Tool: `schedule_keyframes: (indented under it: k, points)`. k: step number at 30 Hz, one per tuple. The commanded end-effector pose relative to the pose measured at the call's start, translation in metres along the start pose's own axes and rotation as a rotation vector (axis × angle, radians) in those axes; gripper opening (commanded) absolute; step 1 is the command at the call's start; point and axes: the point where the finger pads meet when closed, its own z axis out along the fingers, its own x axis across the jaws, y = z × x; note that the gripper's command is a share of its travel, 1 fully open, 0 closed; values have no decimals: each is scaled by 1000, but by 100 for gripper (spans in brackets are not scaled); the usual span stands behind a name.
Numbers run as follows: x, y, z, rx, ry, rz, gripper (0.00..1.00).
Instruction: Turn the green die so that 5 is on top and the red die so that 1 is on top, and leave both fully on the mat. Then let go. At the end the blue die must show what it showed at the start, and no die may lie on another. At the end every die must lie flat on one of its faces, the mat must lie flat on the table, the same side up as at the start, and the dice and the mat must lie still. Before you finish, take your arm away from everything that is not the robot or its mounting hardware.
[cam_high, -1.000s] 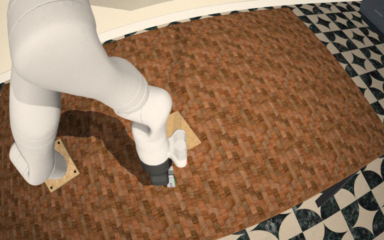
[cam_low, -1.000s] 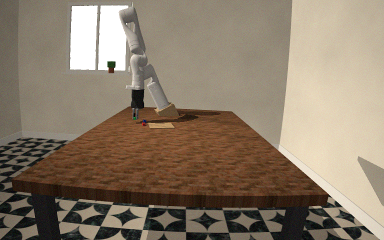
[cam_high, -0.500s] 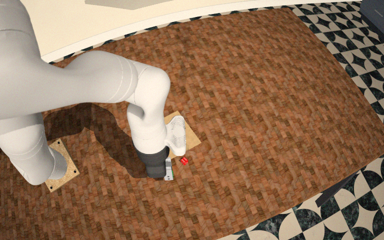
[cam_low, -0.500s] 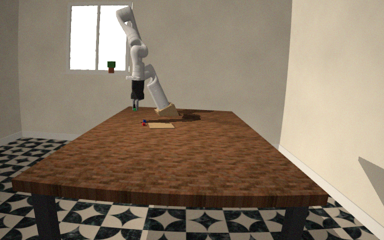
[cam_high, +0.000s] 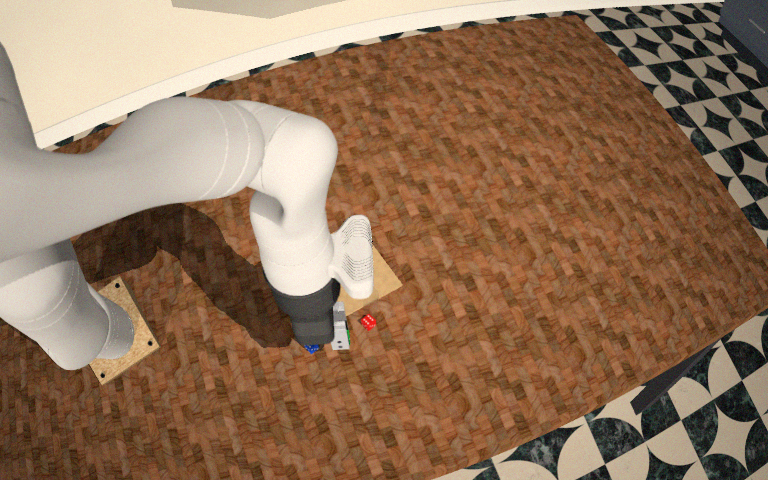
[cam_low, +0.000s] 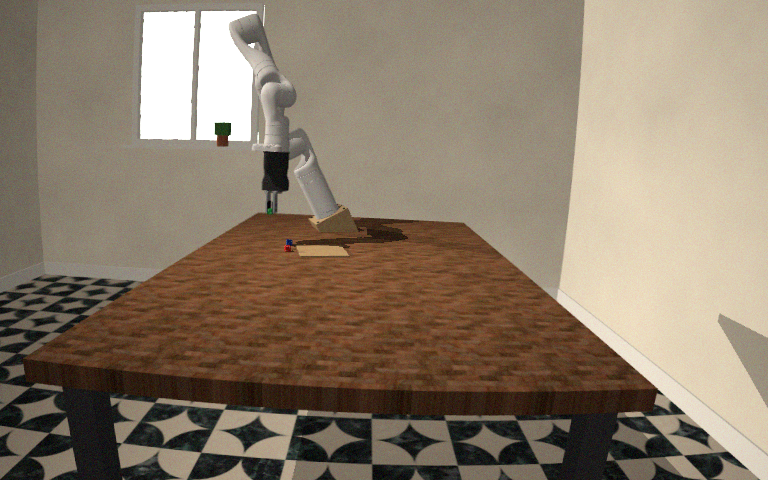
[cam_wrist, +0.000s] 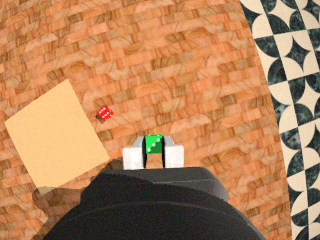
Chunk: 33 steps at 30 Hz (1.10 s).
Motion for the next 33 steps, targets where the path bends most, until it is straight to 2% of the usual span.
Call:
schedule_keyframes:
  k: [1,22,33]
  points:
    - [0,-1,-1,3,-3,0,34]
    - [-1,-1,-1,3,-2,-24,34]
    - [-3,-3,-1,3,-2,-119,34]
